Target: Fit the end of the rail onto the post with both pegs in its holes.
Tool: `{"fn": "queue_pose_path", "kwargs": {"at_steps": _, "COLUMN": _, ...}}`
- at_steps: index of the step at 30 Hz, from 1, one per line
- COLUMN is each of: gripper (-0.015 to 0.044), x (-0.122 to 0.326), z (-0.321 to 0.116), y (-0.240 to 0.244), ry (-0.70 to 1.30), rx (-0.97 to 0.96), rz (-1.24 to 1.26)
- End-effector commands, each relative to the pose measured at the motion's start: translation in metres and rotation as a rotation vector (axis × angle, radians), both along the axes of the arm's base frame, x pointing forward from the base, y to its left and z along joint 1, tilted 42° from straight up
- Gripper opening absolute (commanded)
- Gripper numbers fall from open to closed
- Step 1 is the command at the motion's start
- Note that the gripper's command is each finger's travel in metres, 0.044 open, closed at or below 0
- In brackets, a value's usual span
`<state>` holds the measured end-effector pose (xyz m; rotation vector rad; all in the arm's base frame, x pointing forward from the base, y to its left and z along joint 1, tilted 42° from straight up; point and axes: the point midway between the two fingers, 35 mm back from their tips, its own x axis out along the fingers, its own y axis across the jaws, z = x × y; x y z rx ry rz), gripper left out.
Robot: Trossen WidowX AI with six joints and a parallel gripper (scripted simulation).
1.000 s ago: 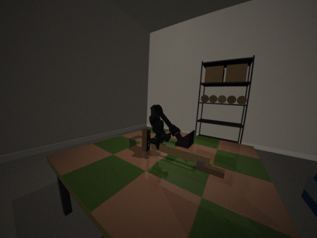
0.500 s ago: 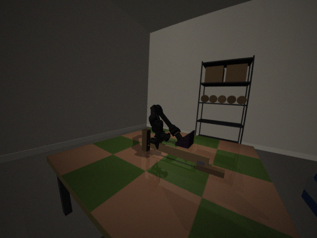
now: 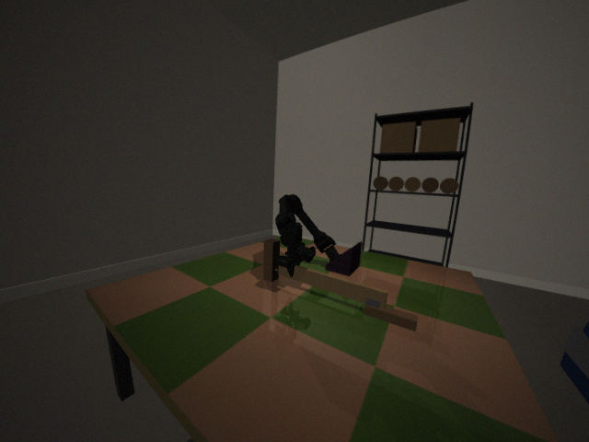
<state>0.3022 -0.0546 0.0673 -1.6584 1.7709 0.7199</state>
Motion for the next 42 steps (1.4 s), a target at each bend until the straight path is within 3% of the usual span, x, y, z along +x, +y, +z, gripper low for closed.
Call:
{"fn": "queue_pose_path", "kwargs": {"at_steps": 1, "gripper": 0.0, "x": 0.0, "z": 0.0008, "y": -0.0011, "ry": 0.002, "rx": 0.0, "rz": 0.003}}
{"fn": "queue_pose_path", "kwargs": {"at_steps": 42, "gripper": 0.0, "x": -0.0007, "z": 0.0099, "y": -0.0101, "ry": 0.002, "rx": 0.0, "rz": 0.003}}
